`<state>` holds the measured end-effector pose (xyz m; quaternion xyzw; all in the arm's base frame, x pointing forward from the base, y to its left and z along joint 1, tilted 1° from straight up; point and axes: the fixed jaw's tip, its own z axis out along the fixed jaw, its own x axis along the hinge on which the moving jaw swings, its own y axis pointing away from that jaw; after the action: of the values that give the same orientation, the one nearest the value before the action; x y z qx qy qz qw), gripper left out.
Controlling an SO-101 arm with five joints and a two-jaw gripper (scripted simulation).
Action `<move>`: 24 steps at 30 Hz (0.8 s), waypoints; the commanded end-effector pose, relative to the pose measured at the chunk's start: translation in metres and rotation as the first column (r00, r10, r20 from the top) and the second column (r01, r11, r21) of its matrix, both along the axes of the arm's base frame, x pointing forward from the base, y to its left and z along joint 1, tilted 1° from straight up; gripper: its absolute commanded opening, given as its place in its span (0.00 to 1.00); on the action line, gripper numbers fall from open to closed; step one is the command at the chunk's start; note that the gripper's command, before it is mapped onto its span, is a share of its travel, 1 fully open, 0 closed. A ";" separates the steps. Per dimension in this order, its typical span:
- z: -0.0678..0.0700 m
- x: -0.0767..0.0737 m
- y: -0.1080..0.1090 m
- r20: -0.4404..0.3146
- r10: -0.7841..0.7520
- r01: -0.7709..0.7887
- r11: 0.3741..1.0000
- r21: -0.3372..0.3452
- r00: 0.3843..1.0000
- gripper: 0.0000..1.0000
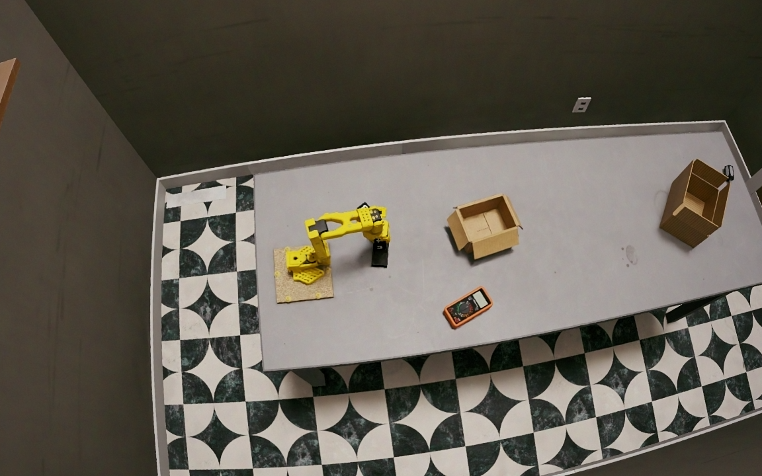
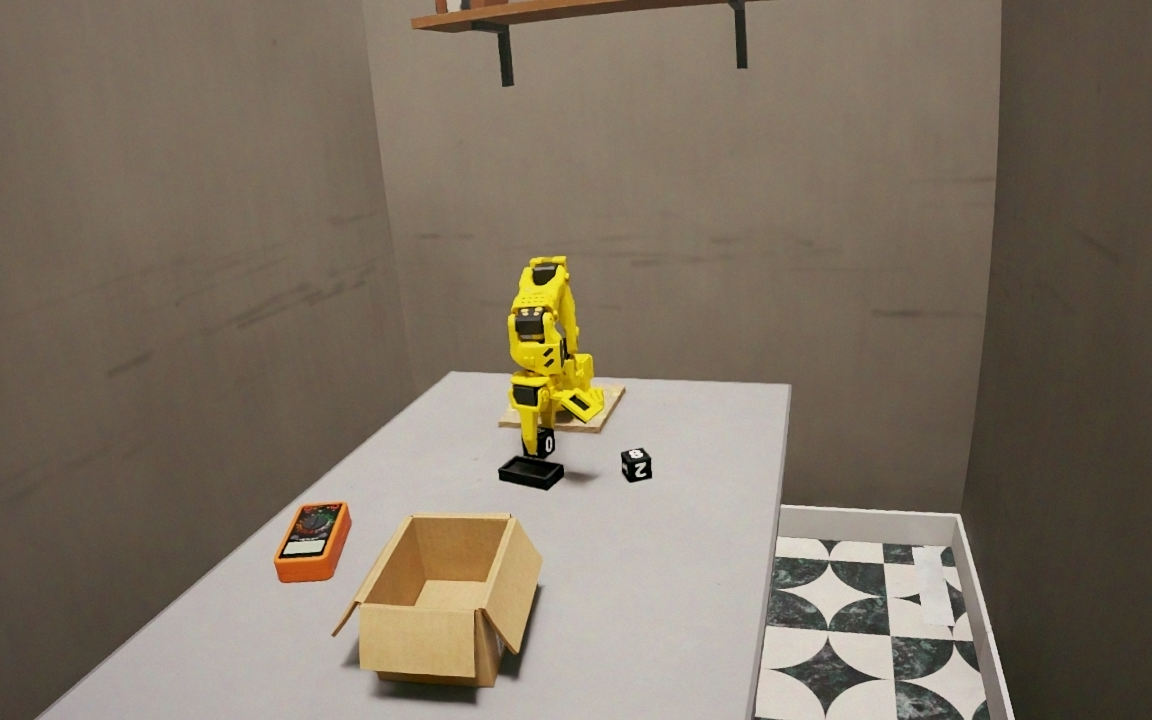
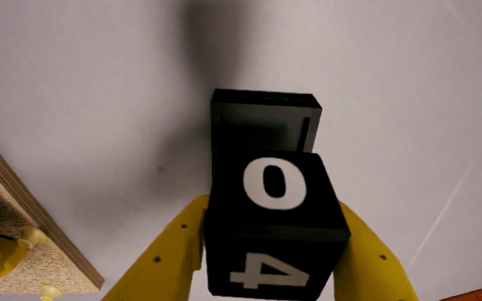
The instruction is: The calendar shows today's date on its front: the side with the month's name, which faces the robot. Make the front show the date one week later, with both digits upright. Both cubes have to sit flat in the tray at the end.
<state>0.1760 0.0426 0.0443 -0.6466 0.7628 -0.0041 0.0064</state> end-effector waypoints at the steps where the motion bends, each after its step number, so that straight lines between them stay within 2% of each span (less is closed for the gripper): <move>1: -0.005 -0.002 0.001 -0.014 -0.002 0.002 1.000 -0.002 1.000 0.00; 24: -0.011 -0.002 0.001 -0.014 -0.002 0.002 1.000 -0.002 1.000 0.00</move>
<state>0.1768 0.0427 0.0368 -0.6466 0.7628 -0.0054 0.0089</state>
